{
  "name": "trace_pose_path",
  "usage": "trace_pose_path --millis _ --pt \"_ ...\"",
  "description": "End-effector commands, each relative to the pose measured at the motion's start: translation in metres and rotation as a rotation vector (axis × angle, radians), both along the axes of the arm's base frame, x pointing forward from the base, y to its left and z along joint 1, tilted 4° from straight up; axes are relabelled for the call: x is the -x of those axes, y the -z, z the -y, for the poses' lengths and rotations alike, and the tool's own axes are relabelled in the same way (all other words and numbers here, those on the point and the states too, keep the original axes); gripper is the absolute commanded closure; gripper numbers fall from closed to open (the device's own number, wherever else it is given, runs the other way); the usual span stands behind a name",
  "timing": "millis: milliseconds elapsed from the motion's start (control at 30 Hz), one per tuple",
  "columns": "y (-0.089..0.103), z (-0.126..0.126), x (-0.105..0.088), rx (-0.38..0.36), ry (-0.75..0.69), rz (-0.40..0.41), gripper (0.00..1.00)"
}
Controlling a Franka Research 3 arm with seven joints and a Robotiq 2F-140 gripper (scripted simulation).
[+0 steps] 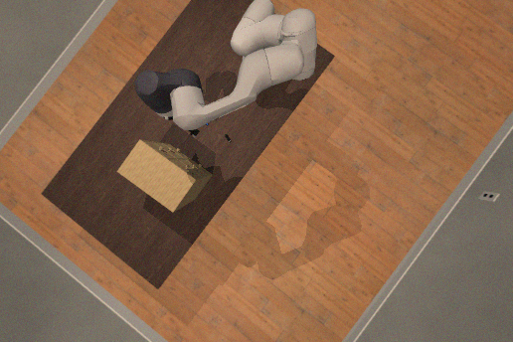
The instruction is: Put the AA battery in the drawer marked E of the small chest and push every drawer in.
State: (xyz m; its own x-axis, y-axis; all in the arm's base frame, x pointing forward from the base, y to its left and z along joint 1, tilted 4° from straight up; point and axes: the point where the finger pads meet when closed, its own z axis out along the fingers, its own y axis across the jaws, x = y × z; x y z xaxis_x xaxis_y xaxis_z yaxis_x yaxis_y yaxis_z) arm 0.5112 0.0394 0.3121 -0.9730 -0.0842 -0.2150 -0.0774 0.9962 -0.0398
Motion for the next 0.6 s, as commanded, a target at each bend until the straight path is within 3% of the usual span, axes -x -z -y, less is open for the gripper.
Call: trace_pose_path --millis 0,67,367,567 --pt "0.003 0.001 -0.024 0.006 -0.045 0.147 0.00" --pt "0.003 0.001 -0.024 0.006 -0.045 0.147 0.00" --pt "0.033 -0.001 -0.057 -0.026 -0.061 0.479 0.00" --pt "0.048 -0.002 -0.074 -0.042 -0.069 0.641 0.00"
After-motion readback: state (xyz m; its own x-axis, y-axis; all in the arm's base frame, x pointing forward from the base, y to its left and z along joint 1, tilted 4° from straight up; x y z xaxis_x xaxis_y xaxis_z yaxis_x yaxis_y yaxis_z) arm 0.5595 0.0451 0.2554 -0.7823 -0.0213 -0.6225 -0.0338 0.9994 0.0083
